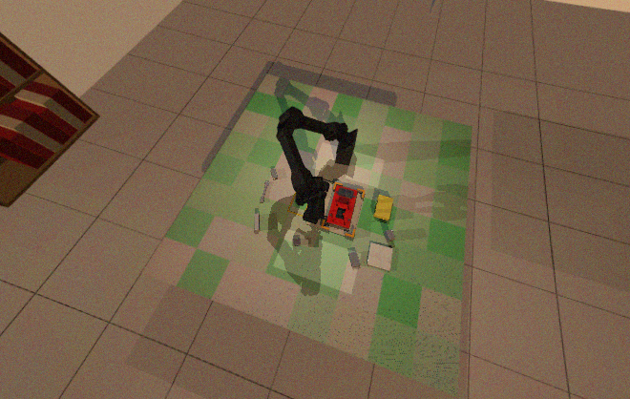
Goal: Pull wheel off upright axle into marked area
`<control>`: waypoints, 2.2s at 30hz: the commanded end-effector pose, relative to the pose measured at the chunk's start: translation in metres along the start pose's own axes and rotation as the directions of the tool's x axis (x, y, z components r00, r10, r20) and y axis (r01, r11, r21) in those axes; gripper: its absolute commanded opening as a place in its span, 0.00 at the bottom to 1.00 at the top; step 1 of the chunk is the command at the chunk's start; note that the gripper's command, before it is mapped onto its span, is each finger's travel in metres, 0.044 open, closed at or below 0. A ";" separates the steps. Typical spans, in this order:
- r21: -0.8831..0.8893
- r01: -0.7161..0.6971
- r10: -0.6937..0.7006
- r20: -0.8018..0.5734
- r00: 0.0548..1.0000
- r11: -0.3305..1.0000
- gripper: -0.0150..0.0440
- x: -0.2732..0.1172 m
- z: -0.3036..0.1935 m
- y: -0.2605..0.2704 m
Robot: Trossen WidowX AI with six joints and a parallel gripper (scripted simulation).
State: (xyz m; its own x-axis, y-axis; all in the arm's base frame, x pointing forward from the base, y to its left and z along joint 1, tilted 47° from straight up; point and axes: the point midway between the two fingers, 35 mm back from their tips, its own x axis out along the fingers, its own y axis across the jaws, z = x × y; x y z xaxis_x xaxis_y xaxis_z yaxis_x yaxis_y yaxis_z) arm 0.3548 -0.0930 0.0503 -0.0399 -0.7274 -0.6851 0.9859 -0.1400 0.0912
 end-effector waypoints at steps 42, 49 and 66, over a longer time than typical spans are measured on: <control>0.003 -0.001 0.001 0.001 1.000 1.000 0.25 -0.034 0.091 -0.064; 0.003 -0.001 0.001 0.001 1.000 1.000 0.25 -0.016 0.091 -0.064; 0.004 -0.002 0.002 0.001 1.000 1.000 0.25 0.053 0.091 -0.062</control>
State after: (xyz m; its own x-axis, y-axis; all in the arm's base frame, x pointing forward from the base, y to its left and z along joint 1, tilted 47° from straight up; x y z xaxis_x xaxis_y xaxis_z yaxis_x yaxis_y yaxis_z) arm 0.2803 -0.1729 0.0870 -0.0346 -0.7303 -0.6822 0.9838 -0.1451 0.1054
